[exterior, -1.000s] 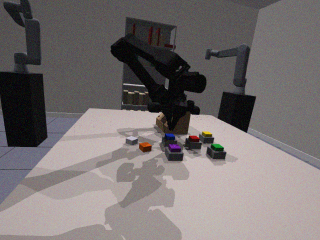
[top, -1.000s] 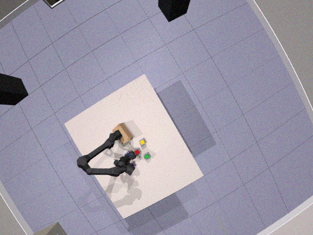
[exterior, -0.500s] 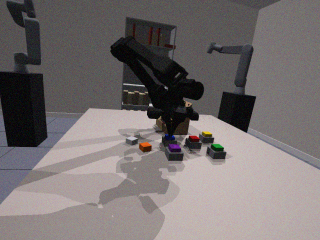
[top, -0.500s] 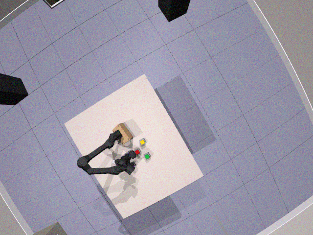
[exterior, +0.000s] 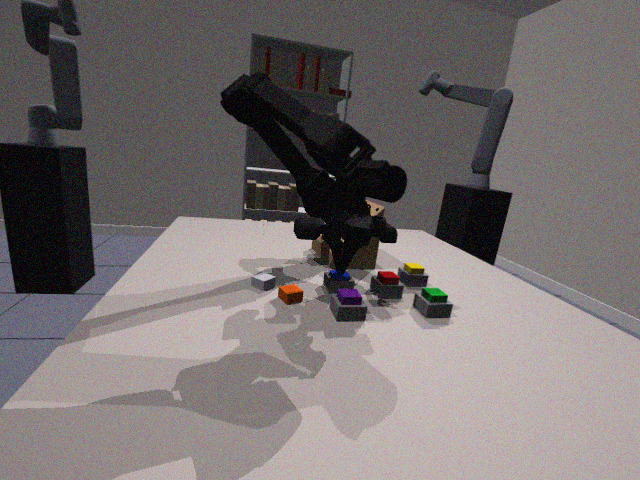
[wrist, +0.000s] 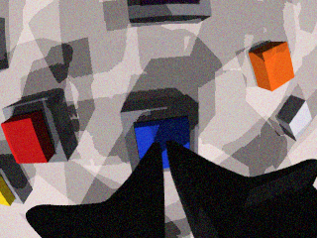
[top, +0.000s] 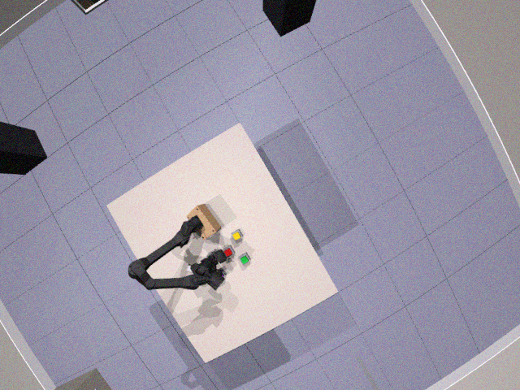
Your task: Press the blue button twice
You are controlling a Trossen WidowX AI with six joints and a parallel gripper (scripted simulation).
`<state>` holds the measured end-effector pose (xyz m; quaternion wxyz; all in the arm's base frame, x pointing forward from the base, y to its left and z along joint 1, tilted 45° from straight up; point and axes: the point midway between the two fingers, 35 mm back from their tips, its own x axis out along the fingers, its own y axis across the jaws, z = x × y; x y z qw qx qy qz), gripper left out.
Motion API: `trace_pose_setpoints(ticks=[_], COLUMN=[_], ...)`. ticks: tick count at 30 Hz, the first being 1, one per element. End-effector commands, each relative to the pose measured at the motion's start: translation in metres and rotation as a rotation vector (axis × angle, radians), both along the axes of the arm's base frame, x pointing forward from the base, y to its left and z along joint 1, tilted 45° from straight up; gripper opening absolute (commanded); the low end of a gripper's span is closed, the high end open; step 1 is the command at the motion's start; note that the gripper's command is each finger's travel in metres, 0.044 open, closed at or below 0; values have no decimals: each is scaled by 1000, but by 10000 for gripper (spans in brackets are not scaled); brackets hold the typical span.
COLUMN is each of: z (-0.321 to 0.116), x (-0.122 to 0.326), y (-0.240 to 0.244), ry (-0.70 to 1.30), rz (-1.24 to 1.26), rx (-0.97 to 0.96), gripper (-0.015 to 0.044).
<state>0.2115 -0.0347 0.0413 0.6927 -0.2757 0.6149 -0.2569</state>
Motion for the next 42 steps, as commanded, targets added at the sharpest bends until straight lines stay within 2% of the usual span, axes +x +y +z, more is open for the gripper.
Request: trace_pose_setpoints(ticks=[1, 5, 10, 42], z=[0, 1, 23, 0], x=[0, 0, -4, 0], y=[-1, 1, 22, -1], ry=[4, 0, 5, 4], rz=[5, 0, 5, 5], rx=[-7, 0, -6, -7], gripper=[20, 20, 20, 20])
